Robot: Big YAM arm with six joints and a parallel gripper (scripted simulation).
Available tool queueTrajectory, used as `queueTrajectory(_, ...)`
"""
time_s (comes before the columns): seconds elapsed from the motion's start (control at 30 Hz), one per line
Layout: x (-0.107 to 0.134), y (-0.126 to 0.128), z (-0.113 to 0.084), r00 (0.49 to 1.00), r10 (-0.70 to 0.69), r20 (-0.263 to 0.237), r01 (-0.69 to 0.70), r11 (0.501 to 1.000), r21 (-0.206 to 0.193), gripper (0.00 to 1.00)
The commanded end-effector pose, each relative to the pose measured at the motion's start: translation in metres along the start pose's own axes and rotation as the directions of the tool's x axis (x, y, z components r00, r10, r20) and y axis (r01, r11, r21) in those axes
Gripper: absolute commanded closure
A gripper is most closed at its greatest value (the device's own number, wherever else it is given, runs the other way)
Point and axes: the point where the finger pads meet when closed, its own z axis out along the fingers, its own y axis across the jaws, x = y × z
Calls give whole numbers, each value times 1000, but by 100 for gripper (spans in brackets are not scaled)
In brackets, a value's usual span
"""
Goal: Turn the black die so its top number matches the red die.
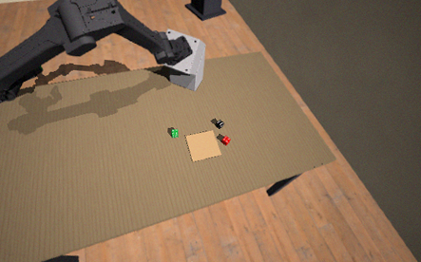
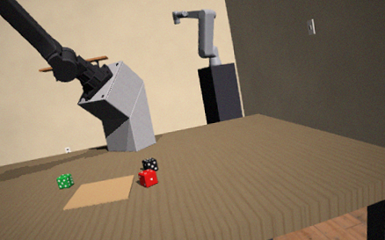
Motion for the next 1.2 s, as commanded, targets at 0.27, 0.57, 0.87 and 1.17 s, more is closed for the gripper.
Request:
queueTrajectory(0.27, -4, 0, -2, 1000, 9, 1, -9, 1000, -5, 0)
queueTrajectory(0.57, -37, 6, -18, 997, 81, 8, -81, 996, -42, 0)
queueTrajectory(0.87, 7, 8, -33, 999, -28, -38, 24, 995, -102, 0)
queueTrajectory(1.17, 69, 23, -92, 971, -211, -114, 168, 938, -303, 0)
